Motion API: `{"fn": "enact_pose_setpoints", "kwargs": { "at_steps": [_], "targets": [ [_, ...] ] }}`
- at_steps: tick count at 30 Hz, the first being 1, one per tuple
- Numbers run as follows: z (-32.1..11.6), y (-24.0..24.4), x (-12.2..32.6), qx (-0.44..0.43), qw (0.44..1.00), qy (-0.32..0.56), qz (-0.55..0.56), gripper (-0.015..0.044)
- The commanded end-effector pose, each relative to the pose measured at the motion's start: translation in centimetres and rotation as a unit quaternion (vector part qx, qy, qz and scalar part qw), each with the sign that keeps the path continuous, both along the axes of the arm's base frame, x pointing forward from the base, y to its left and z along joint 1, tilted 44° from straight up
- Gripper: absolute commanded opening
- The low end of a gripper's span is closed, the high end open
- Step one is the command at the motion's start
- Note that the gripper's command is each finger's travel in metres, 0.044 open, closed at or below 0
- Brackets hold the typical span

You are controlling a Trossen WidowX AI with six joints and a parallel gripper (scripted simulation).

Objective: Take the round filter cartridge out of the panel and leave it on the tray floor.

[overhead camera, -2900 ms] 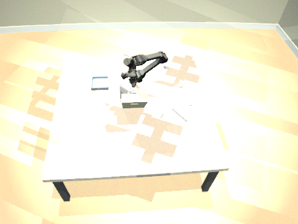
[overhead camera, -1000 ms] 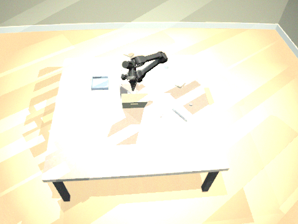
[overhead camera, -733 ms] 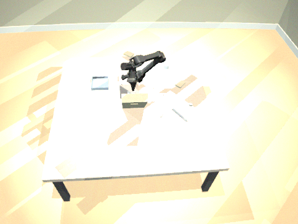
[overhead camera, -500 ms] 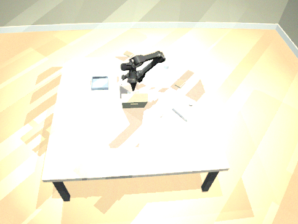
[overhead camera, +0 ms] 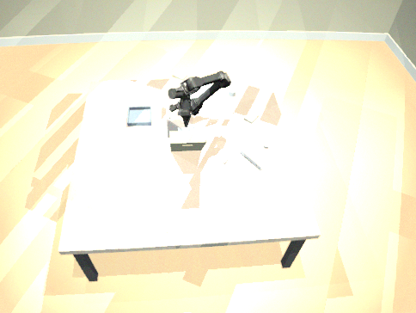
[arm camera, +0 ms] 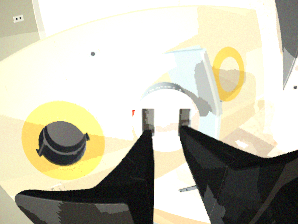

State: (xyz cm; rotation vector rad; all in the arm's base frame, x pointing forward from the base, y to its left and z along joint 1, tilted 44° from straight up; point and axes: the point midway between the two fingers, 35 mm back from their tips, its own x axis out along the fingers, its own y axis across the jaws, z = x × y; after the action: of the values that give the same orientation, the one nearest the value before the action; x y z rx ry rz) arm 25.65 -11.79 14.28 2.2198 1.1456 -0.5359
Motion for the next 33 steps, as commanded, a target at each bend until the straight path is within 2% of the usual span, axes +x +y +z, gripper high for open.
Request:
{"fn": "enact_pose_setpoints", "kwargs": {
  "at_steps": [1,27,29,33],
  "targets": [
    [0.0,0.0,0.0,-0.002,1.0,0.0,0.002,0.009],
    [0.0,0.0,0.0,-0.002,1.0,0.0,0.002,0.009],
    [0.4,-0.6,0.5,-0.001,1.0,-0.015,-0.019,0.009],
    [3.7,-3.5,2.8,0.006,0.988,-0.108,-0.107,0.009]
  ]
}}
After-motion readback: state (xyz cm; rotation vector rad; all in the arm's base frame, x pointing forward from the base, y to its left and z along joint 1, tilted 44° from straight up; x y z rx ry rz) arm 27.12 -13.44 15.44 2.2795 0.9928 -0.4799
